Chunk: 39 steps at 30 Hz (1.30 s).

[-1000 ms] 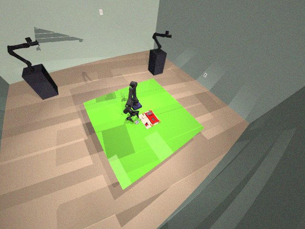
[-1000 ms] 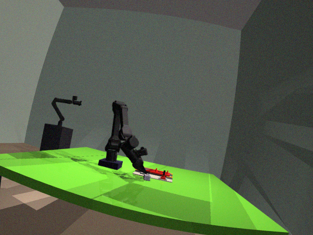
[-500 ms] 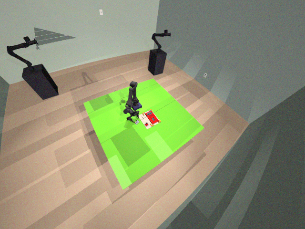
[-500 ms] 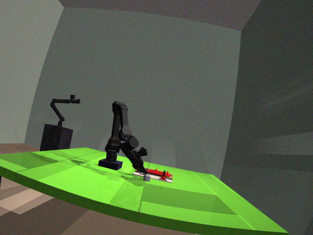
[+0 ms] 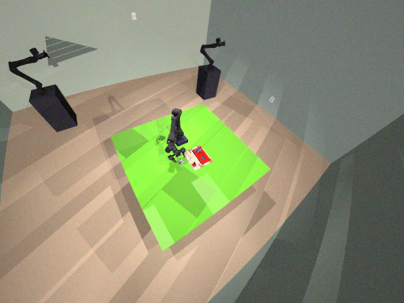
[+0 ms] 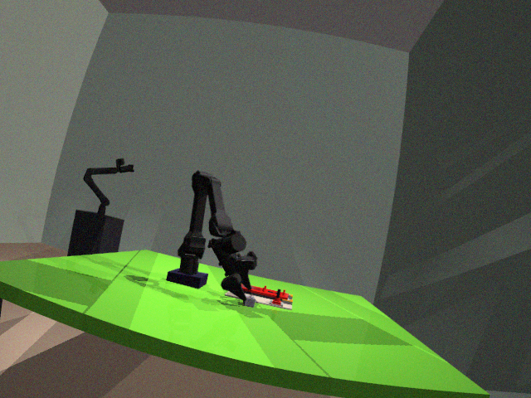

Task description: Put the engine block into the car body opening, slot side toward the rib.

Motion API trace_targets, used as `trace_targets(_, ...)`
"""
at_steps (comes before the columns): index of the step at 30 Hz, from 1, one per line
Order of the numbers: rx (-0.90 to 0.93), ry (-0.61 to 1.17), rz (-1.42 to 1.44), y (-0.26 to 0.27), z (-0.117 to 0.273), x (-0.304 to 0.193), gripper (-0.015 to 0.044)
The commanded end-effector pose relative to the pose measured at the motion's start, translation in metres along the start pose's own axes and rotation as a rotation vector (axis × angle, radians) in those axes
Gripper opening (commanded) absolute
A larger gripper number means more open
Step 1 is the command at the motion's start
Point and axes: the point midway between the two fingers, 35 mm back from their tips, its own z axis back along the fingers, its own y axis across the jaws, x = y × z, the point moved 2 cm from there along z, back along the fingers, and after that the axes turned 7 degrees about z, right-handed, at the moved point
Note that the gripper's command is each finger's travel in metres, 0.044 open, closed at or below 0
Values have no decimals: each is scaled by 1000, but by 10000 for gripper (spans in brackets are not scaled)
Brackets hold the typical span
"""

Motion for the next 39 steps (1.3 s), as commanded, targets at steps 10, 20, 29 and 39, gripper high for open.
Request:
trace_targets(10,-52,181,-364,-1,-4,12,440)
trace_targets(20,-159,317,-651,3,-4,22,440)
trace_targets(29,-308,411,-891,7,-1,32,440)
trace_targets(39,-520,462,-1127,14,6,45,440)
